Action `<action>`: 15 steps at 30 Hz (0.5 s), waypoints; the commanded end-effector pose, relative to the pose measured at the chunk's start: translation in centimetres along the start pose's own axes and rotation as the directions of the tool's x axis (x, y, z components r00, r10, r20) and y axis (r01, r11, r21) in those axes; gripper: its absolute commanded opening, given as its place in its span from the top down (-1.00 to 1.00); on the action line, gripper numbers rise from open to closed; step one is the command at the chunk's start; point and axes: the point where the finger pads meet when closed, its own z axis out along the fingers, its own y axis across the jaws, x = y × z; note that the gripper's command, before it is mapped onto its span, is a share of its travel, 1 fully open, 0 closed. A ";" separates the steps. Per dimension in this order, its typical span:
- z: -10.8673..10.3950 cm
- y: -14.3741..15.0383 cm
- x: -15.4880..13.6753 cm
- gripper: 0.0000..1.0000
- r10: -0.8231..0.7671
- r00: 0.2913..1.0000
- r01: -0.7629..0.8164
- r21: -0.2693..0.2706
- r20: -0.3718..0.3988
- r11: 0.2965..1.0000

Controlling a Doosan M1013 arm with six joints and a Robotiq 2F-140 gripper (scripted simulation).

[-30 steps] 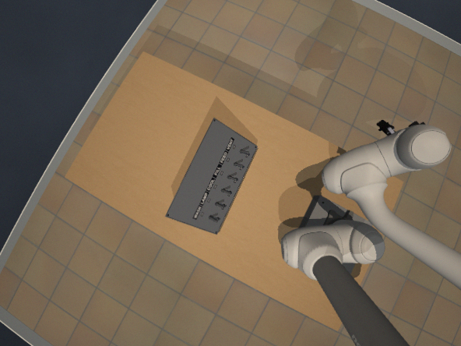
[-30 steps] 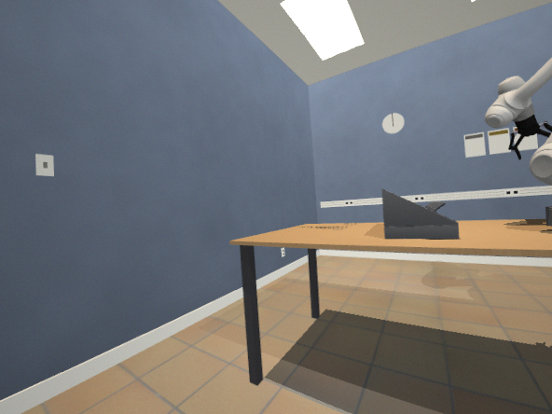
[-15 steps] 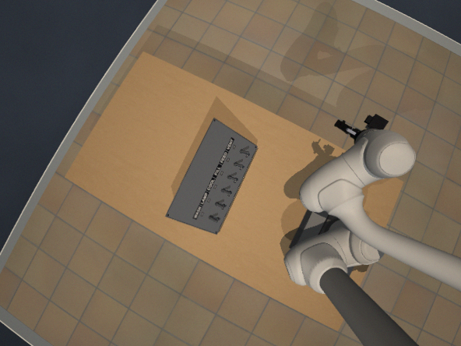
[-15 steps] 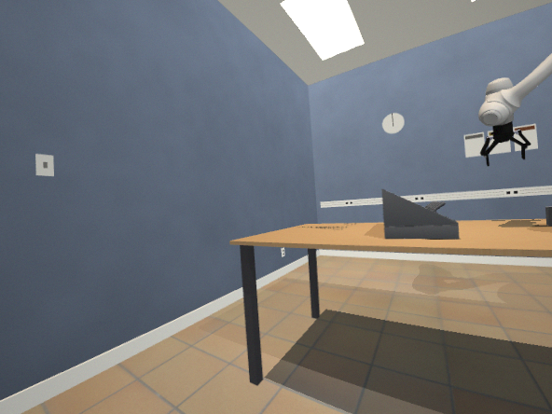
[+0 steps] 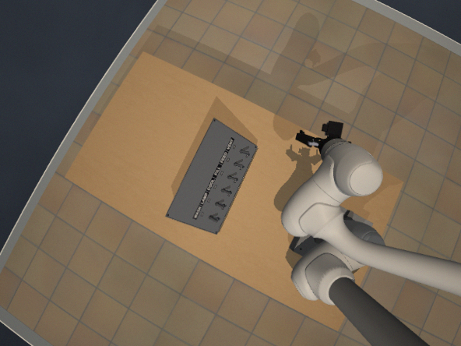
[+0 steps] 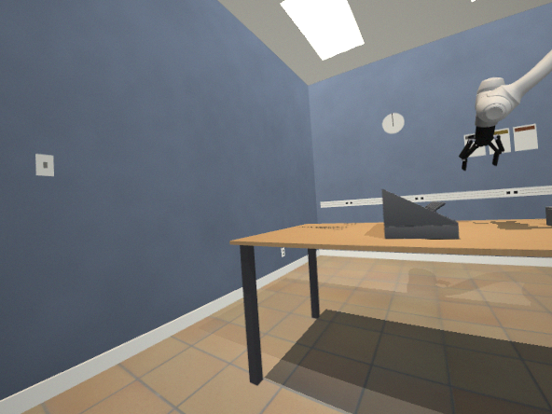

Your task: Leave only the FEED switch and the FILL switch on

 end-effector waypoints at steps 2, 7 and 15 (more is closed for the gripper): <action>-0.9 -4.8 -2.0 -1.00 -0.106 0.994 0.106 0.072 -0.005 0.992; -1.9 -8.6 -4.1 -1.00 -0.197 0.980 0.197 0.133 -0.016 0.971; -4.3 -15.2 -9.0 -1.00 -0.359 0.932 0.361 0.240 -0.053 0.901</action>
